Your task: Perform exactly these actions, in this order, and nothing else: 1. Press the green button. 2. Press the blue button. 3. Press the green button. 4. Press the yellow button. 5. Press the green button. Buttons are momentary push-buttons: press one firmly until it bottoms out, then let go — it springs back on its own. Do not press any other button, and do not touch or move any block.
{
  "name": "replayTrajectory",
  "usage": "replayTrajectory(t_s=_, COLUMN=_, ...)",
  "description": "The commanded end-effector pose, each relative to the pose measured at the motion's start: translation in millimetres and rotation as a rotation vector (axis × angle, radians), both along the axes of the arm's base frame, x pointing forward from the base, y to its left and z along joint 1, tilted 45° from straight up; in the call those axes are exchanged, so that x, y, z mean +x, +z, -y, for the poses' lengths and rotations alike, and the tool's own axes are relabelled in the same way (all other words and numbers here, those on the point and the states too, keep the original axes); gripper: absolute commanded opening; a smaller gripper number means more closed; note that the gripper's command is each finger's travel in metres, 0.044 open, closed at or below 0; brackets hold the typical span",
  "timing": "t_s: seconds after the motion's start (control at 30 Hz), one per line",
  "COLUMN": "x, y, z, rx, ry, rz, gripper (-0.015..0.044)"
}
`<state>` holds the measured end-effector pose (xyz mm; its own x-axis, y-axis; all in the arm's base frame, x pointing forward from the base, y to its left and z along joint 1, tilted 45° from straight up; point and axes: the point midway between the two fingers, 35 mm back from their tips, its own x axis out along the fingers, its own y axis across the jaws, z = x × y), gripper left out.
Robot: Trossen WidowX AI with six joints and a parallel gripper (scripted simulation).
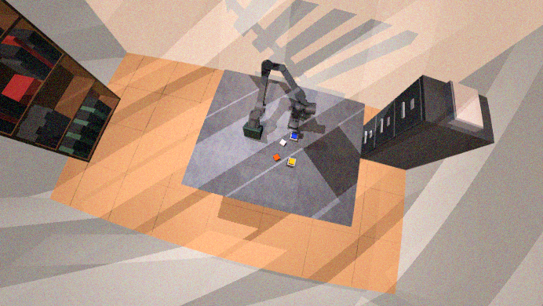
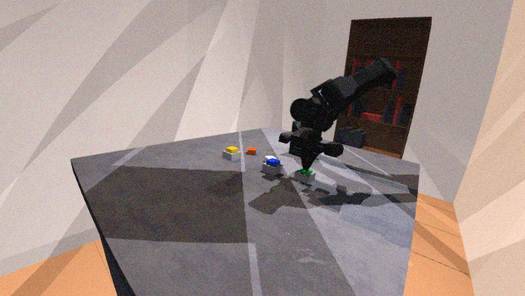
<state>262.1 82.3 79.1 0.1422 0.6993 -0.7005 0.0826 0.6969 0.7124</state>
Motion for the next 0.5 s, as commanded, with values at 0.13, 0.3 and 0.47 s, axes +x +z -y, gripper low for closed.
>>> replayTrajectory(t_s=0.13, x=-2, y=-1, z=-2, rx=0.002, ry=0.001, rz=-0.009, gripper=0.002)
replayTrajectory(t_s=0.3, x=-6, y=21, z=22, rx=0.0, ry=0.001, rz=-0.01, gripper=0.002)
replayTrajectory(t_s=0.47, x=-6, y=23, z=23, rx=0.0, ry=0.001, rz=-0.01, gripper=0.002)
